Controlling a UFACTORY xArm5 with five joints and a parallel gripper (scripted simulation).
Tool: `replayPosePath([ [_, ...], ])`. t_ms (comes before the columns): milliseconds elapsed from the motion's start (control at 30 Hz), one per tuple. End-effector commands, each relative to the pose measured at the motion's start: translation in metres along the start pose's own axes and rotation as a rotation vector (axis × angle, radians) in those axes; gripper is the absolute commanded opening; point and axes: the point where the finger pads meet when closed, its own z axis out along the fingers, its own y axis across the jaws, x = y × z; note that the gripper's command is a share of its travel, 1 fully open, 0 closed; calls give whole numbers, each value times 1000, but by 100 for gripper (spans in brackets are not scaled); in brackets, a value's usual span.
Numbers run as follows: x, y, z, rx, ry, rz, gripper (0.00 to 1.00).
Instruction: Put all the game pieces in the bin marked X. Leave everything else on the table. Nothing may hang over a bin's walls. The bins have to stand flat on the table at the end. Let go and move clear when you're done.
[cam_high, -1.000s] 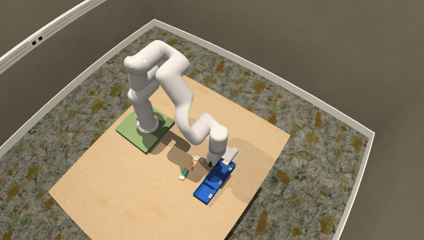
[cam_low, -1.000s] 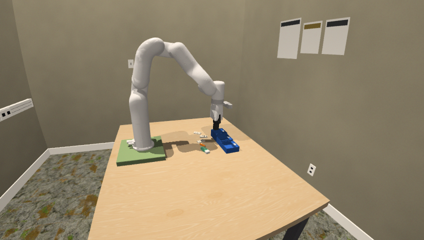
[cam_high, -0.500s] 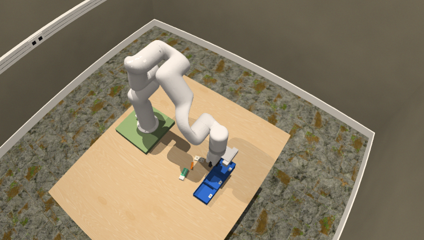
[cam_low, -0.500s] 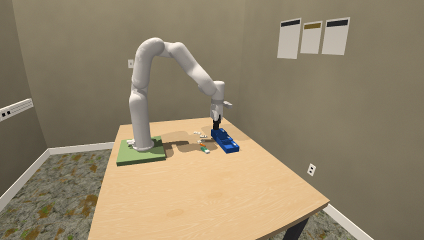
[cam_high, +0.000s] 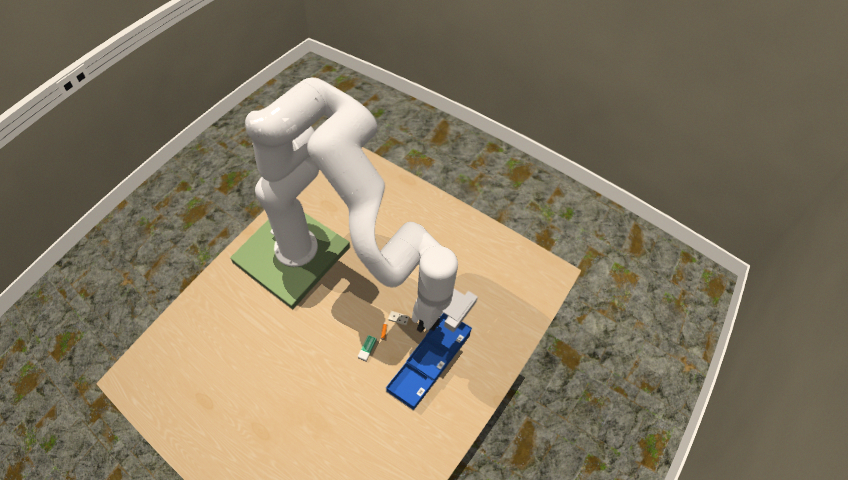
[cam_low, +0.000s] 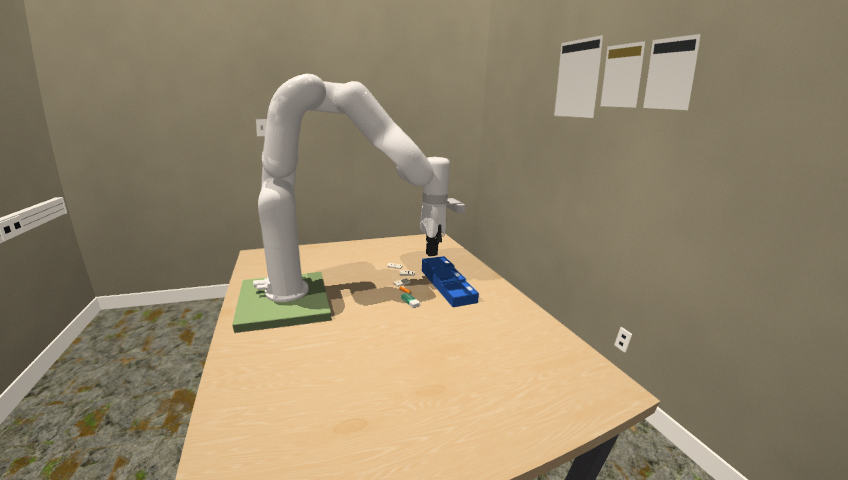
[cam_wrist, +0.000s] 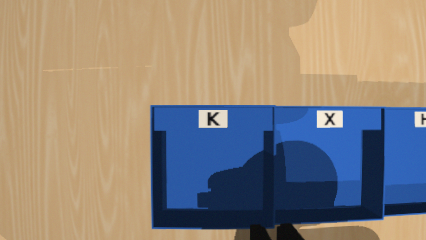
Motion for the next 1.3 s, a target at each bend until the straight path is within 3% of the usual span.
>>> replayPosePath([
  [0, 2, 0, -37, -5, 7, 0, 9],
  [300, 1, -1, -112, -5, 7, 0, 9],
  [700, 1, -1, -112, -5, 7, 0, 9],
  [733, -3, -1, -105, -4, 7, -50, 42],
  [900, -28, -1, -72, -1, 6, -226, 42],
  [967, -28, -1, -72, -1, 6, -226, 42],
  [1000, -33, -1, -65, -1, 6, -303, 42],
  [1267, -73, -1, -11, -1, 6, -303, 42],
])
